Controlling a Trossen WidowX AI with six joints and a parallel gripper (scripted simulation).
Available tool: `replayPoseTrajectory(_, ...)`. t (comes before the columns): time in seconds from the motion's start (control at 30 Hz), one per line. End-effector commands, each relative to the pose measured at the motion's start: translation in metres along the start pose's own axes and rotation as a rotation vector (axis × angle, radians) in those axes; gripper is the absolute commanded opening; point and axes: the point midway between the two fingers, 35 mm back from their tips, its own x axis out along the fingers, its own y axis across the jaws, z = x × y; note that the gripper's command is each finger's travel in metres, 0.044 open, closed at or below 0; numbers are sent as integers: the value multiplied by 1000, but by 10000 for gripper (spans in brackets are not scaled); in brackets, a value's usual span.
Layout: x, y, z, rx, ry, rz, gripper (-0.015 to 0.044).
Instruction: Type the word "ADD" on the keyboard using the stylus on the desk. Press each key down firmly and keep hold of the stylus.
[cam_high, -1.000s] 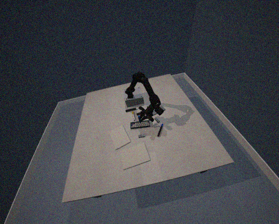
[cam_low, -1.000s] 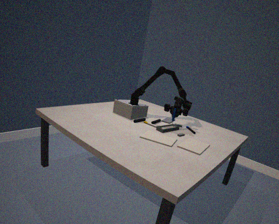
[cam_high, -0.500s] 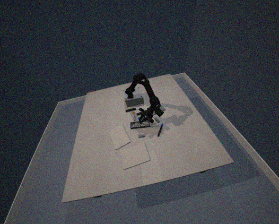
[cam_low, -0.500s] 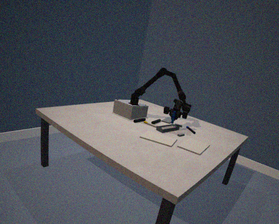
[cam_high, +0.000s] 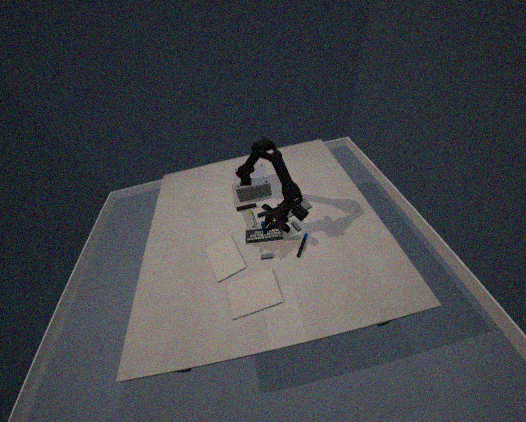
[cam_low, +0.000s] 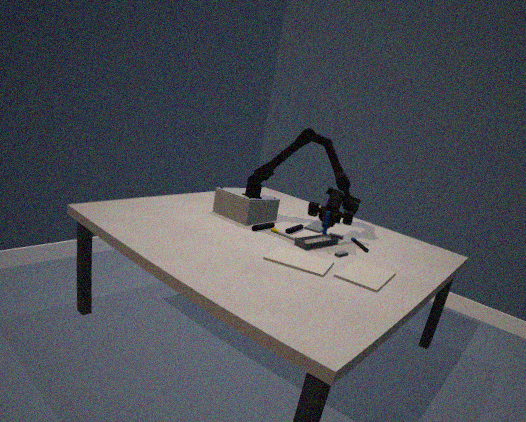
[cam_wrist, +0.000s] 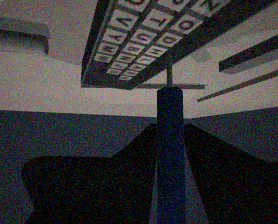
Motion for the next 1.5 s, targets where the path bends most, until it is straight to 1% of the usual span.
replayPoseTrajectory(0.0, 2, 1, 2, 0, 5, 0, 81)
replayPoseTrajectory(1.13, 7, 1, 11, 0, 5, 0, 81)
replayPoseTrajectory(1.47, -11, 3, -20, 0, 5, 0, 81)
